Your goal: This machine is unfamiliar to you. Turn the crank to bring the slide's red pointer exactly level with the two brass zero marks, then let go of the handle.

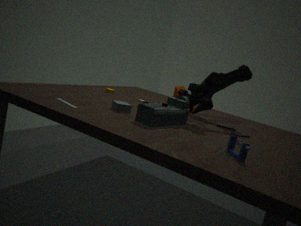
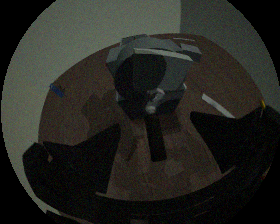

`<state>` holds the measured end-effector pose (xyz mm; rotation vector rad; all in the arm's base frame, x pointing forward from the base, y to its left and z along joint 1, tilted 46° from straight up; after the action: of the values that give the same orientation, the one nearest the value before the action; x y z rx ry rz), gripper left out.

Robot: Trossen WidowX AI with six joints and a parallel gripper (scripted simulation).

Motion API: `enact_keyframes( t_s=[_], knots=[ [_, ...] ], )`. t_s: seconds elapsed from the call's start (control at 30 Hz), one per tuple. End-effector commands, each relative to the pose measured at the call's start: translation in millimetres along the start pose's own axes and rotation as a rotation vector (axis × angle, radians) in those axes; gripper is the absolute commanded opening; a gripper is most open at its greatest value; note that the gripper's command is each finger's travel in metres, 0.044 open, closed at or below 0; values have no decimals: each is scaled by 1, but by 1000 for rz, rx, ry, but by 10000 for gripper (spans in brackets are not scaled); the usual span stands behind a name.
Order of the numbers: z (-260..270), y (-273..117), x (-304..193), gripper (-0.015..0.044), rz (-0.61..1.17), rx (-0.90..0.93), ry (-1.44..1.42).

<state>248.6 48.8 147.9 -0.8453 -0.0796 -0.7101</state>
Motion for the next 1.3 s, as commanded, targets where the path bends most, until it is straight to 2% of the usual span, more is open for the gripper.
enact_keyframes(
  t_s=[0.0, 0.27, 0.77, 1.27],
  knots=[
    [3, -13, 12, 440, -6, 12, -8],
    [3, -30, 34, 440, -3, 3, -9],
    [0, -97, 97, 440, -5, -2, -2],
    [-17, -62, 146, 440, 45, 91, -184]
  ],
)
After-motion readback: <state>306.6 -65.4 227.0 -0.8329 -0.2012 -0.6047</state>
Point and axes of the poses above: the point midway between the two fingers, 35 mm back from their tips, its own y axis out along the fingers, its own z axis across the jaws, x = y × z, the point moved 9 cm from there along -y, back along the fingers, and after that the axes turned 1 degree about y, right-handed, at the moved point
